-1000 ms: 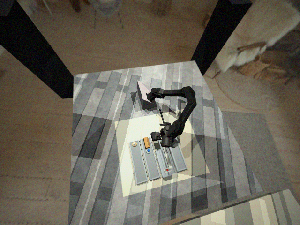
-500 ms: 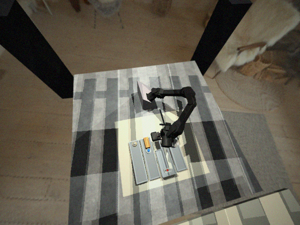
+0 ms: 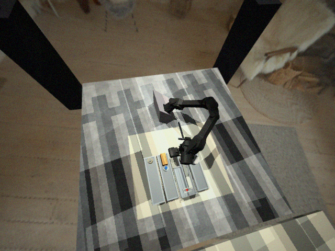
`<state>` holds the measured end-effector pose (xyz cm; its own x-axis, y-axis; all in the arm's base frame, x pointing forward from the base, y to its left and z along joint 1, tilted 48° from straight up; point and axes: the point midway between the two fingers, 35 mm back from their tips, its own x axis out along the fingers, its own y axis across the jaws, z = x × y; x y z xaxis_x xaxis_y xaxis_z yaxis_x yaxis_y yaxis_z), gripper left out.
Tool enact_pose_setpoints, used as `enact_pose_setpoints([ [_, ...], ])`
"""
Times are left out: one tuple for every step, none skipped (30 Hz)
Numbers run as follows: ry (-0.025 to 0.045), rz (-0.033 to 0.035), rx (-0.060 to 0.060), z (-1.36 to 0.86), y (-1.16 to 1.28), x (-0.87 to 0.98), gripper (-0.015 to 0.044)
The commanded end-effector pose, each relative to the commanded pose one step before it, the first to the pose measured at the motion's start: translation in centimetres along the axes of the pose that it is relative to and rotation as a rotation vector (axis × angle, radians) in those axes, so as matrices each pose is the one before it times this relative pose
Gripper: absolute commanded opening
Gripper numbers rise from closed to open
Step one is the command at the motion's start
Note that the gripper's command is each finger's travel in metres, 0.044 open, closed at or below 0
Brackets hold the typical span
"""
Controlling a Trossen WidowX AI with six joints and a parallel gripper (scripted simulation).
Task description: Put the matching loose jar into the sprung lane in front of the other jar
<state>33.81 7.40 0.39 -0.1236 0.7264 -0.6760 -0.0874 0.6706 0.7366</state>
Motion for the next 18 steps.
enact_pose_setpoints([
  [-0.02095,0.00703,-0.0161,0.597,0.174,0.018,0.0],
  [0.0,0.00001,0.0,0.001,0.0,0.028,0.0],
  [0.0,0.00001,0.0,0.001,0.0,0.028,0.0],
  [0.0,0.00001,0.0,0.001,0.0,0.028,0.0],
  [0.0,0.00001,0.0,0.001,0.0,0.028,0.0],
  [0.0,0.00001,0.0,0.001,0.0,0.028,0.0],
  [0.0,0.00001,0.0,0.001,0.0,0.028,0.0],
  [0.0,0.00001,0.0,0.0,0.0,0.028,0.0],
  [0.0,0.00001,0.0,0.0,0.0,0.028,0.0],
  [0.0,0.00001,0.0,0.0,0.0,0.028,0.0],
  [0.0,0.00001,0.0,0.0,0.0,0.028,0.0],
  [0.0,0.00001,0.0,0.0,0.0,0.028,0.0],
  [0.0,0.00001,0.0,0.0,0.0,0.028,0.0],
  [0.0,0.00001,0.0,0.0,0.0,0.028,0.0],
  [0.0,0.00001,0.0,0.0,0.0,0.028,0.0],
  [0.0,0.00001,0.0,0.0,0.0,0.028,0.0],
  [0.0,0.00001,0.0,0.0,0.0,0.028,0.0],
  [0.0,0.00001,0.0,0.0,0.0,0.028,0.0],
])
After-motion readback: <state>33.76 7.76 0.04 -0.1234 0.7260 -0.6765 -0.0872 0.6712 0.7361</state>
